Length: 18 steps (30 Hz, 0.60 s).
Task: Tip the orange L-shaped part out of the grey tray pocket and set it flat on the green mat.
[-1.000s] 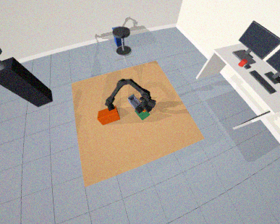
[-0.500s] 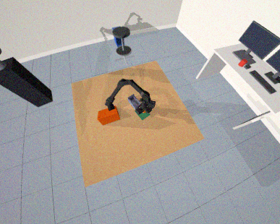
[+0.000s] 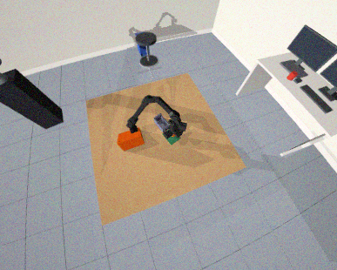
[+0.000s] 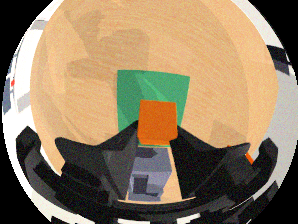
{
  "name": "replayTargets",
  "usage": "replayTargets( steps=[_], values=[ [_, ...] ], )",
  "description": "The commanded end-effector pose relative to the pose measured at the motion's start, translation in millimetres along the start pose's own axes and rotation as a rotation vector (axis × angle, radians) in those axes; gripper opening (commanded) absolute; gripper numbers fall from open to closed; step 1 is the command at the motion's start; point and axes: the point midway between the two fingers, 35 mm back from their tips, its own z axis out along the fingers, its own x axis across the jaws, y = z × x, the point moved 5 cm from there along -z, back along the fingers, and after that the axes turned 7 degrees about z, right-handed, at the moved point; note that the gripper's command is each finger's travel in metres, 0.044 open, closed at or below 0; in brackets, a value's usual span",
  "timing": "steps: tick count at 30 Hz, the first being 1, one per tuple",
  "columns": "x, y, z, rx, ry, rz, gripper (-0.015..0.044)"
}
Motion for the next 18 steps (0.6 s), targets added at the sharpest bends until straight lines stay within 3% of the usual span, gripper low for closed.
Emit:
replayTargets(
  steps=[1,7,18],
  values=[
    [0.2,0.0,1.0,0.002,0.003,0.006,0.0000],
    [0.0,-0.1,0.5,0.000,0.000,0.000,0.0000],
    [0.8,0.7,-6.6,0.000,0.000,0.001,0.0289]
  ],
)
